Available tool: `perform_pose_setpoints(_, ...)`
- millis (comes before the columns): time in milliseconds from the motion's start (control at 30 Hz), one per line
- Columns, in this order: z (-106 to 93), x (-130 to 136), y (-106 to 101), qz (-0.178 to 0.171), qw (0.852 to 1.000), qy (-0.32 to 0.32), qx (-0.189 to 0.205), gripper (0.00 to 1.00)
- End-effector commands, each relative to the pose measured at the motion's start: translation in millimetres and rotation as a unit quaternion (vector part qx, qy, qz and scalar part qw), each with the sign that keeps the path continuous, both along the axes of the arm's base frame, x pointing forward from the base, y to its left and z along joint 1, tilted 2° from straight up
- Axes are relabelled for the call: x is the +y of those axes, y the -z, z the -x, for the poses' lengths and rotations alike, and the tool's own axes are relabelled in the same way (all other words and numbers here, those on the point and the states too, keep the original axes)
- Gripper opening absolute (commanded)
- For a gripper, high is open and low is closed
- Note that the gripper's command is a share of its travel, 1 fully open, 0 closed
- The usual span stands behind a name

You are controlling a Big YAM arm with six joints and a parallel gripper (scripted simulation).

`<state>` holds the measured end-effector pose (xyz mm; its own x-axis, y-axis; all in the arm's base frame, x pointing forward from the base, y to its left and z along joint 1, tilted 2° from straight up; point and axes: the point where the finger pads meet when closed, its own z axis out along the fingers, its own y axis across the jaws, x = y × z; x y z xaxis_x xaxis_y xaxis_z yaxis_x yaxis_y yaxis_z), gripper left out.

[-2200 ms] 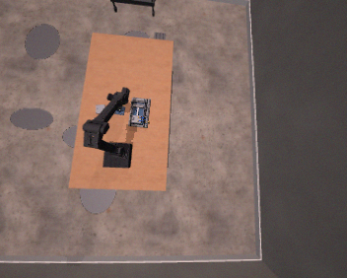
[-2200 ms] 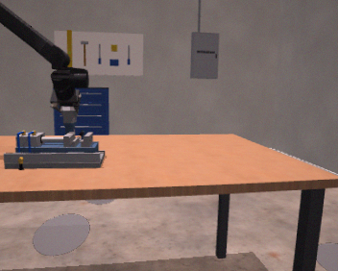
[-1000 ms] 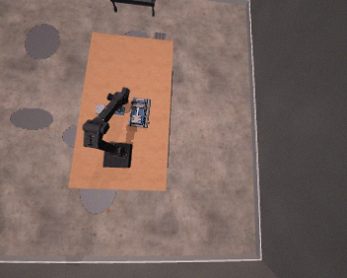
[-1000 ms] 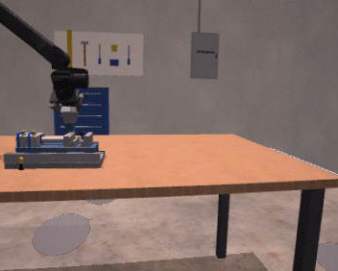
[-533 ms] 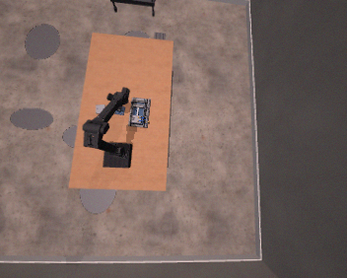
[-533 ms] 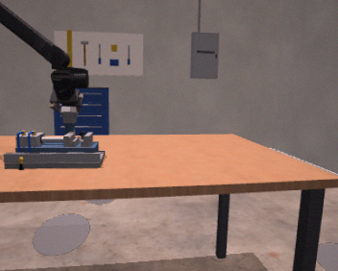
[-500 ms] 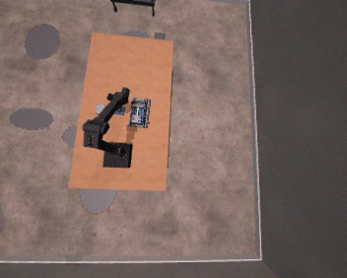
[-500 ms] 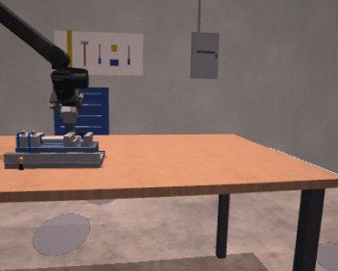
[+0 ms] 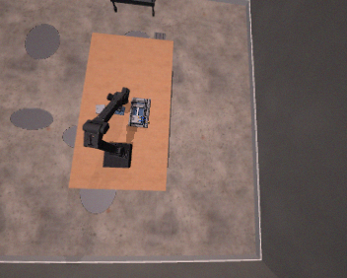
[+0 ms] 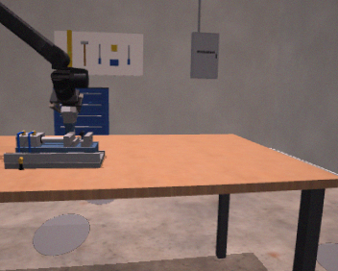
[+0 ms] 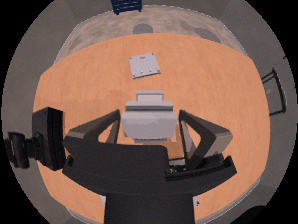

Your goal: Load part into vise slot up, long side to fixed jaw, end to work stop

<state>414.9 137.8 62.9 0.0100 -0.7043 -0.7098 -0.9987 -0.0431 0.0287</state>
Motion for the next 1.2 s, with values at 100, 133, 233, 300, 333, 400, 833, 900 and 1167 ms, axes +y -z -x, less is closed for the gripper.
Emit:
perform_pose_setpoints(100, -9.1, -6, -3, -0.002, 1.0, 0.004, -0.012, 0.81)
perform_pose_setpoints(133, -9.1, -6, -3, -0.002, 1.0, 0.004, -0.012, 0.81)
perform_pose_setpoints(233, -9.1, -6, -3, -0.002, 1.0, 0.004, -0.012, 0.81)
perform_pose_setpoints(300, -9.0, -6, -3, -0.002, 1.0, 0.004, -0.012, 0.81)
perform_pose_setpoints(333, -8.9, -6, -3, -0.002, 1.0, 0.004, -0.012, 0.81)
perform_pose_setpoints(400, -8.6, -6, -2, -0.002, 1.0, 0.004, -0.012, 0.81)
perform_pose_setpoints(833, -3.4, -6, 2, -0.002, 1.0, 0.004, -0.005, 0.81)
perform_pose_setpoints(900, -6.8, -6, 4, -0.002, 1.0, 0.004, -0.008, 0.81)
perform_pose_setpoints(1167, -10.2, -6, -3, 0.004, 1.0, 0.007, -0.013, 0.81)
